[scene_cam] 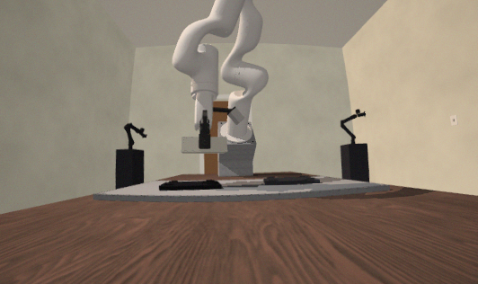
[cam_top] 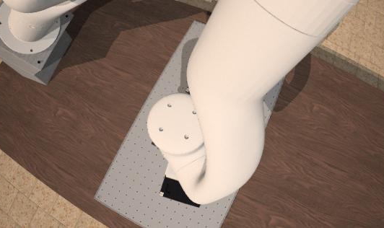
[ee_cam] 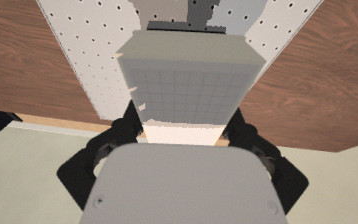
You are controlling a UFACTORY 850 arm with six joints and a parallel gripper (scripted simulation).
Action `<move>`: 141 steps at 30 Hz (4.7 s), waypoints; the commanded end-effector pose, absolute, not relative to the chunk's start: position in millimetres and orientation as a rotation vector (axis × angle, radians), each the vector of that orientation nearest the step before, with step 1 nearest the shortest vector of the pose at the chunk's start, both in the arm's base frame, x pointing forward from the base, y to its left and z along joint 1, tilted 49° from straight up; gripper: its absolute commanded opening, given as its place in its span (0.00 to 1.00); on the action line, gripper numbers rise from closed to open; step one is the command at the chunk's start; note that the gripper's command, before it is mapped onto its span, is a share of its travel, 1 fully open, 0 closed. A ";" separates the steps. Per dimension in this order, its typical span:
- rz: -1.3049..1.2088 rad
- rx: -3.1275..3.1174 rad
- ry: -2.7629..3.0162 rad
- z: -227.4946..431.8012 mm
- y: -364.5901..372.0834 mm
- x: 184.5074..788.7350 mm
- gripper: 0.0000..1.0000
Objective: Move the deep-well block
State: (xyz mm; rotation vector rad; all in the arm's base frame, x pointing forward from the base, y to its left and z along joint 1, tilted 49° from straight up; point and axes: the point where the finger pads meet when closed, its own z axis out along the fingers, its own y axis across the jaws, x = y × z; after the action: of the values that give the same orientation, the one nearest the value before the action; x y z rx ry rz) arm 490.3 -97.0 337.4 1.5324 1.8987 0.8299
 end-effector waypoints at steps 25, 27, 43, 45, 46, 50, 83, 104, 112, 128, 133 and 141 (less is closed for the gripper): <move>0.832 1.533 1.903 340.0 -136.3 499.2 0.00; 0.832 1.533 1.903 340.0 -136.2 499.2 0.00; 0.832 1.533 1.903 340.0 -135.5 499.0 0.00; 0.832 1.533 1.903 340.0 -135.4 499.0 0.00; 0.832 1.533 1.903 340.0 -135.4 499.0 0.00; 0.832 1.533 1.903 337.9 -134.9 501.4 0.00; 0.832 1.533 1.903 306.1 -128.7 537.4 0.00; 0.832 1.533 1.903 290.6 -125.7 555.0 0.00; 0.832 1.533 1.903 290.5 -125.7 555.0 0.00; 0.832 1.533 1.903 289.9 -125.5 555.7 0.00; 0.832 1.533 1.903 289.3 -125.4 556.3 0.00; 0.832 1.533 1.903 288.6 -125.3 557.2 0.00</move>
State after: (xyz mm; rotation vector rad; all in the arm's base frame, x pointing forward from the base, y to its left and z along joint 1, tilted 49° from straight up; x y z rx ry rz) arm 556.7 -125.1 288.3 1.5335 1.9037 0.8319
